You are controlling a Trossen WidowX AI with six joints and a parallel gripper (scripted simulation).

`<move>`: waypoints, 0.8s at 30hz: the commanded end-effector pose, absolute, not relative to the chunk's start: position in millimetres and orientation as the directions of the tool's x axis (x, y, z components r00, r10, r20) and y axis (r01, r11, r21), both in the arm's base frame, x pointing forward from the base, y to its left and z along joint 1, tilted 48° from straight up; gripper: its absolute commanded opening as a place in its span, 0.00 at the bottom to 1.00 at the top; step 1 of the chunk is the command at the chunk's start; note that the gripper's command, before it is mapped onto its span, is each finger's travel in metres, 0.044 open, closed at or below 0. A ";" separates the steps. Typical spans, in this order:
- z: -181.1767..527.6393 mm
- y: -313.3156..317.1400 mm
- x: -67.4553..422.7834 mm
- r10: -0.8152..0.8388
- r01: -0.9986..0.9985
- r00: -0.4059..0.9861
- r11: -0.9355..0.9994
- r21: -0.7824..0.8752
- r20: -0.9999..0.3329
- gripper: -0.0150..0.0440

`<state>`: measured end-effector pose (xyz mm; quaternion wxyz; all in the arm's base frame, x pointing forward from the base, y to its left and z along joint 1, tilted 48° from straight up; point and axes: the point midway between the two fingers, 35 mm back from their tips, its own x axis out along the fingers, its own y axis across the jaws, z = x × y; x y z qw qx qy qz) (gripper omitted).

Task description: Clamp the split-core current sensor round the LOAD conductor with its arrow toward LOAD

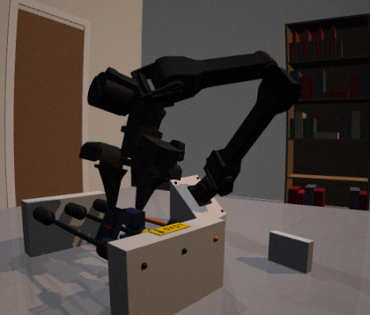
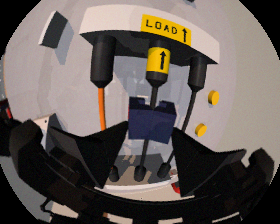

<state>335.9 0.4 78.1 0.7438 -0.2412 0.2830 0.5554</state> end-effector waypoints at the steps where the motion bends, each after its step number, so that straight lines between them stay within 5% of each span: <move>1: 78.9 -0.8 336.5 0.688 -0.962 0.227 0.268 -0.049 -0.689 0.25; 24: 77.2 -0.8 342.7 0.707 -0.978 0.140 0.207 0.014 -0.693 0.25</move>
